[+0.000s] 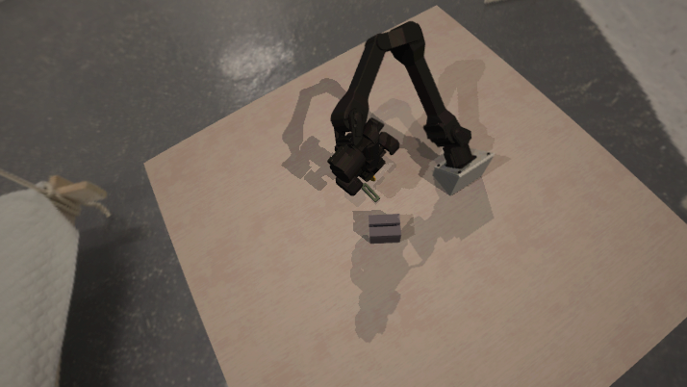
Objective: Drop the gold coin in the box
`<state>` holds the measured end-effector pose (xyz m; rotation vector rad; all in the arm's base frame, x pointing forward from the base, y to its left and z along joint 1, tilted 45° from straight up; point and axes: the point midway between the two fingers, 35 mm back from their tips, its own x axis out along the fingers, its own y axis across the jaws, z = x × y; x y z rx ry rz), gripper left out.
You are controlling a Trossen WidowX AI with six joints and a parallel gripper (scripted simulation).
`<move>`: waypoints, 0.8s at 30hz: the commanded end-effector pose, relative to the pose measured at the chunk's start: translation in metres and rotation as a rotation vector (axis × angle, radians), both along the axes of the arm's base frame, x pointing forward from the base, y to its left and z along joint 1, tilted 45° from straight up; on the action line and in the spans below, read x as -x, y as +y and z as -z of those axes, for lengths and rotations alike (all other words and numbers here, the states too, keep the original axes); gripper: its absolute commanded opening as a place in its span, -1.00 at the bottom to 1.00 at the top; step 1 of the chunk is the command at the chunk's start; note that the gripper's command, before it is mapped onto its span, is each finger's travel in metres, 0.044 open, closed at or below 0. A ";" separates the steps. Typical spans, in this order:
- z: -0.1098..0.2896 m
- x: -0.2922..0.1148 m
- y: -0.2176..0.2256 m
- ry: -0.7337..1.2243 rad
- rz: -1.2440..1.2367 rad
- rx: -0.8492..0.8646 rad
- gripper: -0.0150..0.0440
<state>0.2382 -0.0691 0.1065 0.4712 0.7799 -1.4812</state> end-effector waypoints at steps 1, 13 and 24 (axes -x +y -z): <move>-0.001 0.001 0.000 0.070 -0.072 -0.013 -0.49; -0.004 0.003 -0.003 0.352 -0.361 -0.046 -0.49; -0.006 0.005 -0.004 0.528 -0.541 -0.066 -0.49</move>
